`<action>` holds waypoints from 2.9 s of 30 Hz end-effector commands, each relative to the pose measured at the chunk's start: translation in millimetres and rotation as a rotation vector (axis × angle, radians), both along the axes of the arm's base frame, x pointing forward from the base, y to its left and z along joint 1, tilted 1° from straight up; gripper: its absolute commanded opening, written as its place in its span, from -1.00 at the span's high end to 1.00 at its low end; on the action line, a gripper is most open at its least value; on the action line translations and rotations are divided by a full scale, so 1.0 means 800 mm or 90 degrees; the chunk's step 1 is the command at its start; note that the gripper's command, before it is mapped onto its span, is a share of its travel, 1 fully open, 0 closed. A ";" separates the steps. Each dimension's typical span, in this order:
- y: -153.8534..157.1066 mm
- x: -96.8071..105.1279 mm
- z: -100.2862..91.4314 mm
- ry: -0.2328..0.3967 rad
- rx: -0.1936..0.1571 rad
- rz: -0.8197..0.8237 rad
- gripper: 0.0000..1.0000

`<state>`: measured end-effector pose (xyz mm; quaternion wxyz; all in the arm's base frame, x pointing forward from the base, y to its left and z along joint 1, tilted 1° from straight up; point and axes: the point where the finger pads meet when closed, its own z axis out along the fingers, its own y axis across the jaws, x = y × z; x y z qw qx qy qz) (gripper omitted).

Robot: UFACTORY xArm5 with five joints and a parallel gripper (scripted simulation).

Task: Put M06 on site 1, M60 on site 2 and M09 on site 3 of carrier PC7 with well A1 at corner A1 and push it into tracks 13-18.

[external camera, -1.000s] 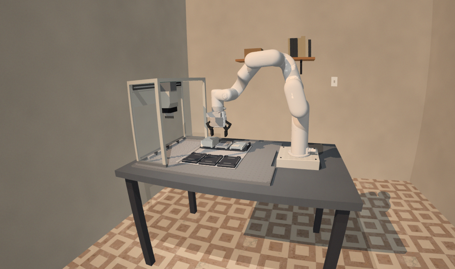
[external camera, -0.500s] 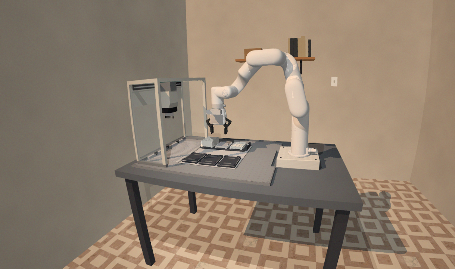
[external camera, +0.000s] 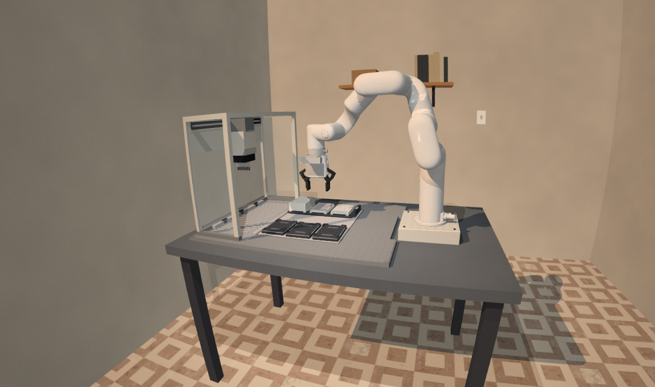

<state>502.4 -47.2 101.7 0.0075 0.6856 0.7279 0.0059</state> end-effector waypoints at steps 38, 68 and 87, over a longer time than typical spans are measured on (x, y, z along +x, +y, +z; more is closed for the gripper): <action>-0.202 0.014 0.002 -0.003 0.002 0.001 -1.00; -0.202 0.015 -0.038 -0.003 0.002 0.001 -1.00; -0.202 0.016 -0.073 -0.003 0.002 0.001 -1.00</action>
